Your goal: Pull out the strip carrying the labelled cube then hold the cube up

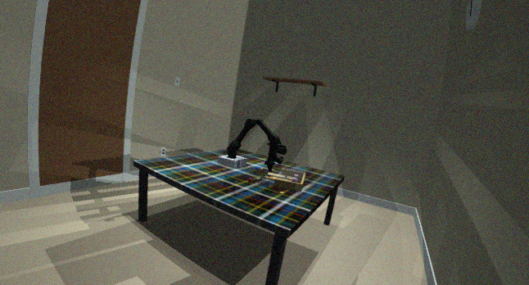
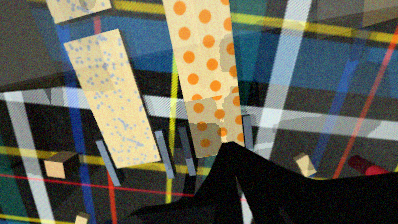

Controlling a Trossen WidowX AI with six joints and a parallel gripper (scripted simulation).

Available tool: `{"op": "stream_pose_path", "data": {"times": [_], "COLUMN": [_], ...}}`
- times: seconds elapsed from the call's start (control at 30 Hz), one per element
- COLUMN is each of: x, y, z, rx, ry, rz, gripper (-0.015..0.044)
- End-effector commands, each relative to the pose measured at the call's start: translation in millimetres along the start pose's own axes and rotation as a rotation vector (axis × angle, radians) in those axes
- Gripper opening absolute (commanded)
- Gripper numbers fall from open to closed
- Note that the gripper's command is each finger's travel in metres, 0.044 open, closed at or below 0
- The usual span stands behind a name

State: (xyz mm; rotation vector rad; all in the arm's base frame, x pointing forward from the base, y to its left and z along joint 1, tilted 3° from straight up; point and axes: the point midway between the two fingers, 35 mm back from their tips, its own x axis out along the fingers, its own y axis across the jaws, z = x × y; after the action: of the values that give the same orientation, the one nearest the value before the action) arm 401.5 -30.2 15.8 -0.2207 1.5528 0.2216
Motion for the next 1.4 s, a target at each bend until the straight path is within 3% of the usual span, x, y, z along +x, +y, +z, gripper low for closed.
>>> {"op": "stream_pose_path", "data": {"times": [0.0,0.67,1.37], "x": [10.3,42.5,44.1], "y": [0.7,4.4,4.6], "z": [-2.9,-6.2,-6.4], "rx": [-0.007,-0.007,-0.007], "ry": [0.011,0.012,0.012], "rz": [-0.001,-0.001,-0.001], "gripper": [0.0000,0.0000,0.0000]}}
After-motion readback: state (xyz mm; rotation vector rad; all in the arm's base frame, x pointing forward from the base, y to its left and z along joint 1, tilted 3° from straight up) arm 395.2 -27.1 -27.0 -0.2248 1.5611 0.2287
